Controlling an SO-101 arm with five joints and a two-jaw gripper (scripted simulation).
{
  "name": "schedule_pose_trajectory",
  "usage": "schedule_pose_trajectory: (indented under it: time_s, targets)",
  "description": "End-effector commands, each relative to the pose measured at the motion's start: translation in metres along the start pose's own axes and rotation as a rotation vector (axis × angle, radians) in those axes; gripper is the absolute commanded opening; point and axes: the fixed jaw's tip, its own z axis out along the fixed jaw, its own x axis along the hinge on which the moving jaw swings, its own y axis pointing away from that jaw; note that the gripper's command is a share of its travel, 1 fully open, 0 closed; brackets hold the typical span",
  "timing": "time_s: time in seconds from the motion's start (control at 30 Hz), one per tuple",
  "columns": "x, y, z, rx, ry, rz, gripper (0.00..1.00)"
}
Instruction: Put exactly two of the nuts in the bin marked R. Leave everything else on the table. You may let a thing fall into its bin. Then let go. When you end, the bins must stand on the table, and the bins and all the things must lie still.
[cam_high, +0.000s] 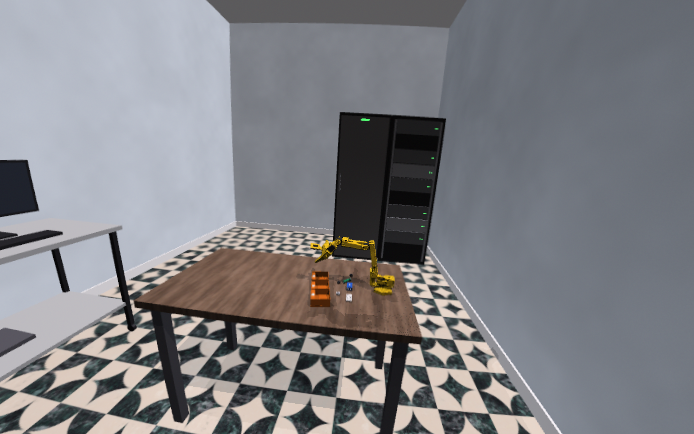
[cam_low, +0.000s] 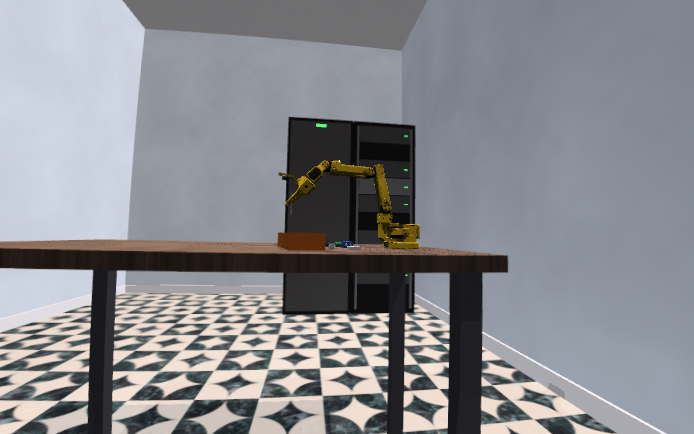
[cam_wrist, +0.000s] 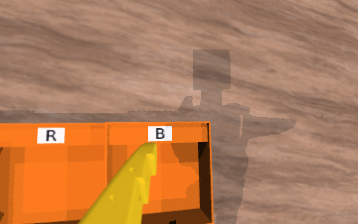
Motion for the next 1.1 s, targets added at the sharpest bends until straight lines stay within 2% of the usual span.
schedule_pose_trajectory:
  time_s: [0.0, 0.43, 1.07]
  targets:
    - [-0.016, -0.002, -0.01, 0.016, -0.073, -0.012, 1.0]
    - [-0.014, -0.002, -0.007, 0.013, -0.061, -0.012, 1.0]
    - [0.025, 0.009, 0.032, -0.04, 0.119, -0.013, 1.0]
